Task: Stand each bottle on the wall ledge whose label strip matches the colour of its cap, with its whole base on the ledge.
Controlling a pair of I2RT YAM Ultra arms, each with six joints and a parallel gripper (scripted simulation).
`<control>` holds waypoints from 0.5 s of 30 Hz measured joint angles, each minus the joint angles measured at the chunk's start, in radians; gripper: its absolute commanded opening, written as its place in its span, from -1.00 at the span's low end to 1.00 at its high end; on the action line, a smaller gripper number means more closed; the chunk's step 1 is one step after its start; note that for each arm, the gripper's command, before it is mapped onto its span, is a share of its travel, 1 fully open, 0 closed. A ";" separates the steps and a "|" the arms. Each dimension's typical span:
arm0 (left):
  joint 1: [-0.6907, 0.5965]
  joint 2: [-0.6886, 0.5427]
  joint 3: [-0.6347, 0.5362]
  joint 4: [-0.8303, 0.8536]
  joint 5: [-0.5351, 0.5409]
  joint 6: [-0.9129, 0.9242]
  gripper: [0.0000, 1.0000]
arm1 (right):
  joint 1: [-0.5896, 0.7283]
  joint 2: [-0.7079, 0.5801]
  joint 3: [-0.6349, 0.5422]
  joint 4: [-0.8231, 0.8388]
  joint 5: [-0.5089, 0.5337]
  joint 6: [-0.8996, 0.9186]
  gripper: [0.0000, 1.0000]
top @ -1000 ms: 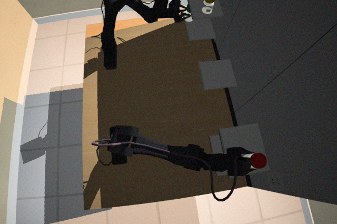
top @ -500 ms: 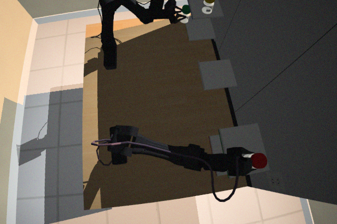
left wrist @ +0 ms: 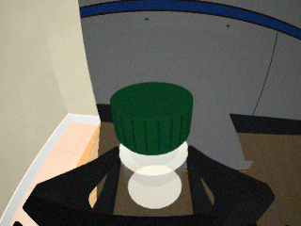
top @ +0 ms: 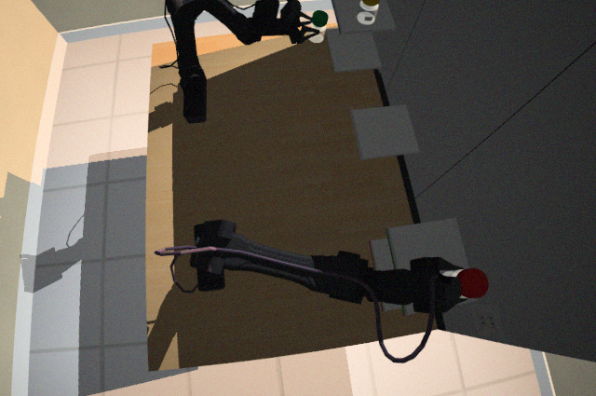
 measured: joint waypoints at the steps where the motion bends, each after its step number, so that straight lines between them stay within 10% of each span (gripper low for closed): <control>1: 0.001 -0.004 -0.003 0.003 0.002 0.000 0.00 | 0.000 0.000 0.000 -0.005 0.000 0.000 0.04; 15: 0.020 -0.089 -0.096 0.033 0.025 0.003 0.00 | -0.003 -0.012 -0.002 -0.039 0.007 0.000 0.04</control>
